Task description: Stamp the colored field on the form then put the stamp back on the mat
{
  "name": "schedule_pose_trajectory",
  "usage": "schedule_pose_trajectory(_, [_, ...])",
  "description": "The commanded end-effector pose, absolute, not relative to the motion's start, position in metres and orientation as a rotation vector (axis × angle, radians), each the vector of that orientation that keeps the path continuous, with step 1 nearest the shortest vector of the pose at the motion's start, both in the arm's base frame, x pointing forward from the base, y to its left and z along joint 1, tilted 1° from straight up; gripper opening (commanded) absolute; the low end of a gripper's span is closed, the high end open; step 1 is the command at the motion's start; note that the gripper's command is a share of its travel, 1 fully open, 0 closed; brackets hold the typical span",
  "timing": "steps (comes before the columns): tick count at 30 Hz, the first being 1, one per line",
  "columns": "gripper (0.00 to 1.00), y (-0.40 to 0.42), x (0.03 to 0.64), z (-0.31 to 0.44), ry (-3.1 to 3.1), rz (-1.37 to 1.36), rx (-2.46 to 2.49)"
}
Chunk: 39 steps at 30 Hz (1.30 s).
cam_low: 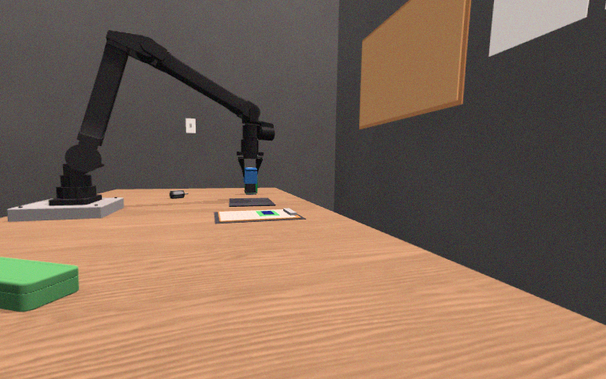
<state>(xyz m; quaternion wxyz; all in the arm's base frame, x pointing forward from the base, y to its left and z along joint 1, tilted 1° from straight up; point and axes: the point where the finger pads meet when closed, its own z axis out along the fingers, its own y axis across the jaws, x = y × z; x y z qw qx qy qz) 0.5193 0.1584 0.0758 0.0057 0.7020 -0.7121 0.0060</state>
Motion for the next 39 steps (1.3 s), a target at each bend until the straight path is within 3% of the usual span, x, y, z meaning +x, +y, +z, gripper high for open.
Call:
schedule_pose_trajectory(1, [0.29, 0.164, 0.539, 0.106, -2.289, 0.063, 2.215])
schedule_pose_trajectory(20, [0.29, 0.158, 0.541, 0.108, -2.273, 0.067, 2.234])
schedule_pose_trajectory(39, [0.29, 0.150, 0.526, 0.040, -2.234, 0.018, 2.192])
